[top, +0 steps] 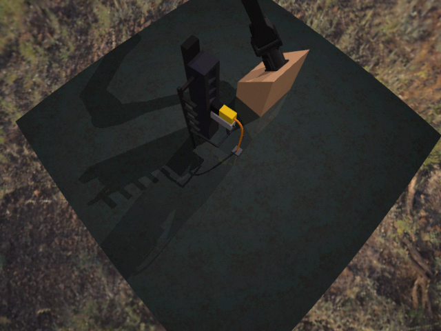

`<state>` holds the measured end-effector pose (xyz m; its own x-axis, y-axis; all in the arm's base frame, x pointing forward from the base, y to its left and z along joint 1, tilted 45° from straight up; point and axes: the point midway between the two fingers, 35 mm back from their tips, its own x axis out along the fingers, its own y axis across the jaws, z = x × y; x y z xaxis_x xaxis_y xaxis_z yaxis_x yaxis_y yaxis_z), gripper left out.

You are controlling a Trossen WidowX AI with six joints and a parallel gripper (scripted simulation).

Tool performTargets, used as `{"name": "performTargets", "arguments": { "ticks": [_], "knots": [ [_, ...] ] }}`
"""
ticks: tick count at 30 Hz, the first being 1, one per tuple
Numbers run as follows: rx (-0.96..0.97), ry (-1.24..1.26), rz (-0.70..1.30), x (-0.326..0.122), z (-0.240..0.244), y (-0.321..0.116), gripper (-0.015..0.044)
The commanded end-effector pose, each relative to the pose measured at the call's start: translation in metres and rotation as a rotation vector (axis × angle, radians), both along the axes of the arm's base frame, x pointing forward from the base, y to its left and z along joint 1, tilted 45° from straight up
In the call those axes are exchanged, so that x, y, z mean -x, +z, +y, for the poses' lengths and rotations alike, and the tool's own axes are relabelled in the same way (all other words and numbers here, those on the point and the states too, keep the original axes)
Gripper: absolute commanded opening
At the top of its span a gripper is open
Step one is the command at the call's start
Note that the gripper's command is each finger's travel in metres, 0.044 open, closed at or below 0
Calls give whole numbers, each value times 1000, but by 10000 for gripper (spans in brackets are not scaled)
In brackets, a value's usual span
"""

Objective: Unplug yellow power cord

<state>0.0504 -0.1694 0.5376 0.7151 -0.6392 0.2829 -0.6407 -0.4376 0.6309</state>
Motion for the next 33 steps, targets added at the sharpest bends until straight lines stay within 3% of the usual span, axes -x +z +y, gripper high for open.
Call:
{"name": "performTargets", "arguments": {
  "ticks": [1,20,33],
  "knots": [
    [-58,93,-102,-4,-8,6,160],
    [-378,451,-426,-41,-48,12,160],
    [-719,688,-611,-98,-77,1,160]
  ]
}}
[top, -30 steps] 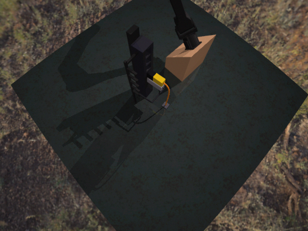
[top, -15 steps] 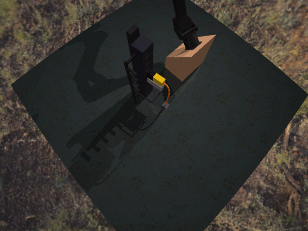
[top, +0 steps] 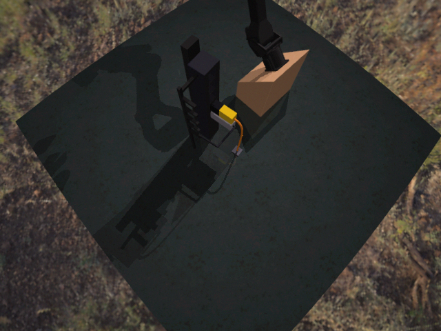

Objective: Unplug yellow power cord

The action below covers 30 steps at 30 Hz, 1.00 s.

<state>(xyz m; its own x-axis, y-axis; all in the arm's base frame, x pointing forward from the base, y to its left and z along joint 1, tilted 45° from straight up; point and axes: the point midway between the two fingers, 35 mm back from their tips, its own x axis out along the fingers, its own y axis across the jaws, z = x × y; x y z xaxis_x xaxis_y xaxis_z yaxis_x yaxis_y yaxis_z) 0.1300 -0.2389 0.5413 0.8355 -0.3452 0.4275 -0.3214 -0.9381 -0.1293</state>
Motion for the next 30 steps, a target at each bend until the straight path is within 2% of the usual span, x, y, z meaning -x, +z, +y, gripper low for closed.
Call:
{"name": "performTargets", "arguments": {
  "ticks": [1,16,30],
  "knots": [
    [-125,97,-51,-24,-9,-4,160],
    [-511,365,-108,-116,-15,-34,160],
    [-865,551,-58,-210,17,-76,160]
  ]
}}
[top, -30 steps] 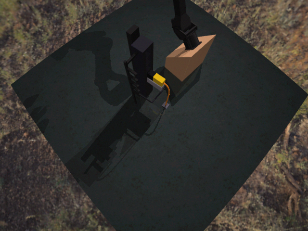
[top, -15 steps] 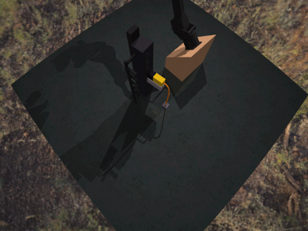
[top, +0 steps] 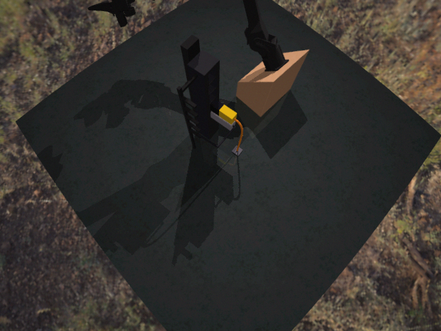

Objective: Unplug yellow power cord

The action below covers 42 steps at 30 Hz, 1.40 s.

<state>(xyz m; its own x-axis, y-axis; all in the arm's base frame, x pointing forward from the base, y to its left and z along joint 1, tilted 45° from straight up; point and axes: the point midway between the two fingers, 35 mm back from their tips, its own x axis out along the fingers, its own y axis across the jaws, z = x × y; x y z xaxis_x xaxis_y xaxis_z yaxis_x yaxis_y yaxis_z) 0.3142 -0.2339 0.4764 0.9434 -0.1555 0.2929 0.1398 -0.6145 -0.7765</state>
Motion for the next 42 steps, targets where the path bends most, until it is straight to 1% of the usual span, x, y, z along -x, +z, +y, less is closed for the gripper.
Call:
{"name": "performTargets", "arguments": {
  "ticks": [1,12,24,33,42],
  "knots": [
    [-116,68,29,-32,15,-15,160],
    [-361,191,137,-100,64,-56,160],
    [-585,291,313,-159,146,-109,160],
    [-709,336,472,-186,220,-153,160],
    [-783,357,633,-194,299,-194,160]
  ]
}}
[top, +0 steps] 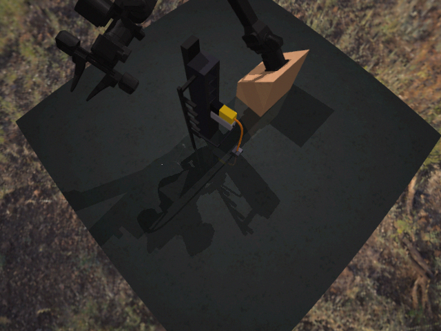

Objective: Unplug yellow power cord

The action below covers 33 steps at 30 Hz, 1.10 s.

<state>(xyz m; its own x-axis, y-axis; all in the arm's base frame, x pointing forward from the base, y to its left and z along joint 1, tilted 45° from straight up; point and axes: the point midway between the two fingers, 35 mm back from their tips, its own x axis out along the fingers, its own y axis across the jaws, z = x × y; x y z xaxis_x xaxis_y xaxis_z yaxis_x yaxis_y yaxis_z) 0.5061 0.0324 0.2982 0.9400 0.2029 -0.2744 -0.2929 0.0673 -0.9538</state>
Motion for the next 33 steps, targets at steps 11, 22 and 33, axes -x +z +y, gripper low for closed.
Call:
{"name": "performTargets", "arguments": {
  "ticks": [11,22,33],
  "knots": [
    [-38,86,232,12,126,-61,160],
    [107,-33,659,70,160,-179,160],
    [540,-285,1080,178,129,-275,160]
  ]
}}
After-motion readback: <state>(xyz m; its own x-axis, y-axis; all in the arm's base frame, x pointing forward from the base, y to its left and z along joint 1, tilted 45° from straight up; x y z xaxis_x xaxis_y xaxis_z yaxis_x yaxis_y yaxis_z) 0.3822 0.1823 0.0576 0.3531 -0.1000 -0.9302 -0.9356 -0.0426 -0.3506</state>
